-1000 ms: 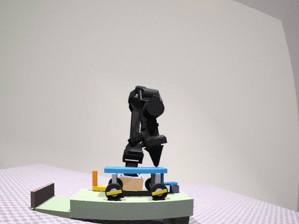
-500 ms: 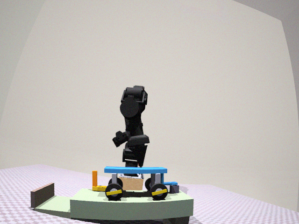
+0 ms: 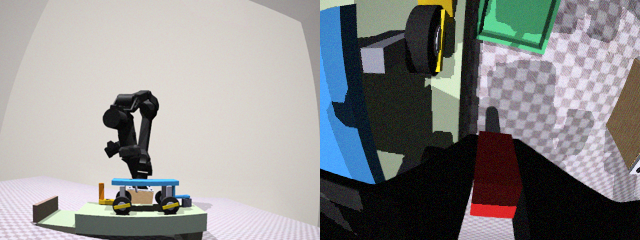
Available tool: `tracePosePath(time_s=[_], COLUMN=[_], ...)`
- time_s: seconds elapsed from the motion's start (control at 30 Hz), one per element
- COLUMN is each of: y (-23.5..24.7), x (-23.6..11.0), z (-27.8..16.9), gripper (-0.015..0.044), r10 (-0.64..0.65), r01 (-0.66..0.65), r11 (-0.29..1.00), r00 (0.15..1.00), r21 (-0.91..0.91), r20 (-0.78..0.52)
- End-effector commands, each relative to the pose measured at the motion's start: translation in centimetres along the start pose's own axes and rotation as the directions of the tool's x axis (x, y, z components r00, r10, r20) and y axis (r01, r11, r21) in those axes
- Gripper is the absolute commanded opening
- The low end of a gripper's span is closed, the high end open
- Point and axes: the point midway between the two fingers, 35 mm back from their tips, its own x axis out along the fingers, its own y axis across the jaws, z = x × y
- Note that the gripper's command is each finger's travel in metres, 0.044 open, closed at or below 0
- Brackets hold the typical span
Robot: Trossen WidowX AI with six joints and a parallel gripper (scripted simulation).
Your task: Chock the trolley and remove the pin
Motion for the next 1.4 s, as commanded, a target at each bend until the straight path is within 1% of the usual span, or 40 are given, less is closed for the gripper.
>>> tracePosePath(time_s=[0.0,0.4,0.6,0.77,0.97,1.17,1.37], y=[-0.1,-0.3,-0.4,-0.4,-0.5,-0.5,-0.6], x=[-0.1,-0.6,-0.6,-0.6,-0.6,-0.6,-0.6], z=[1.5,6.3,6.6,6.5,6.4,6.3,6.2], gripper=[0.0,0.0,0.0,0.0,0.0,0.0,0.0], r10=[-0.006,-0.007,-0.006,0.004,0.018,0.033,0.049], r01=[0.006,0.007,0.006,-0.009,-0.039,-0.078,-0.123], r11=[1.0,1.0,1.0,0.987,0.94,0.86,0.748], r00=[1.0,1.0,1.0,0.999,0.998,0.995,0.99], r21=[-0.002,-0.002,0.018,0.159,0.338,0.504,0.652], r20=[-0.001,0.003,0.007,0.033,0.066,0.099,0.131])
